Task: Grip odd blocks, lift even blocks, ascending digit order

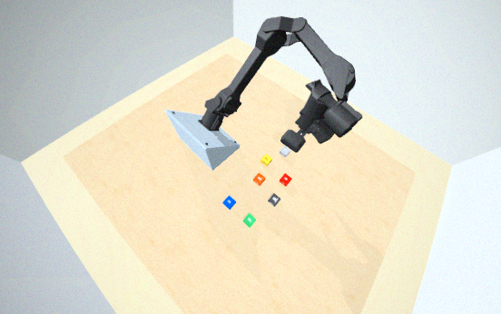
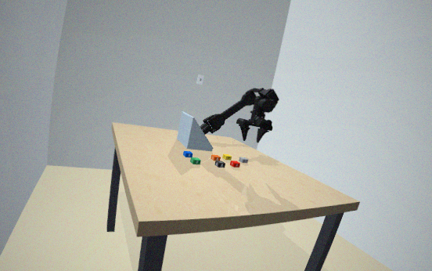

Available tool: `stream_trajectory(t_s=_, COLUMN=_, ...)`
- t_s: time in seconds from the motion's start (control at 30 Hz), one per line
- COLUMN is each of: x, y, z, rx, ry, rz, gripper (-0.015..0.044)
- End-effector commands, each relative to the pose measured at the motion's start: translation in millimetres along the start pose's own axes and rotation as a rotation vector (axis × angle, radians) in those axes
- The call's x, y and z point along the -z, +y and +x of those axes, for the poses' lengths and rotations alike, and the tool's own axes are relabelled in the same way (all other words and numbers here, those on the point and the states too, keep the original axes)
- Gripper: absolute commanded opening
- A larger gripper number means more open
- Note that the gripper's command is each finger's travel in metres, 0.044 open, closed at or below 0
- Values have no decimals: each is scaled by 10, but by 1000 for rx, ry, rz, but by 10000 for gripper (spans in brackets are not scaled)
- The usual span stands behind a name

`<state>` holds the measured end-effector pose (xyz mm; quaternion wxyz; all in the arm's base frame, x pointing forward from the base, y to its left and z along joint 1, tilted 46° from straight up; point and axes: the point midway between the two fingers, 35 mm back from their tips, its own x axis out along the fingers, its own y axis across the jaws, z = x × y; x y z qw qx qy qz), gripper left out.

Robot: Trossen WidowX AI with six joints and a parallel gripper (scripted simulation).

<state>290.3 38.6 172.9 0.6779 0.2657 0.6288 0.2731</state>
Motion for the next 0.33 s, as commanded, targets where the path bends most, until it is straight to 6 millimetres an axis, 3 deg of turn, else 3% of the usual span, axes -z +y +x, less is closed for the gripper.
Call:
stream_trajectory(t_s=0.0, x=443, y=477, z=-123, rx=-12, ry=8, rz=15, gripper=400)
stream_trajectory(t_s=0.07, x=533, y=557, z=-145, rx=-13, ry=8, rz=15, gripper=400)
stream_trajectory(t_s=0.3, x=536, y=560, z=-146, rx=-13, ry=9, rz=15, gripper=400)
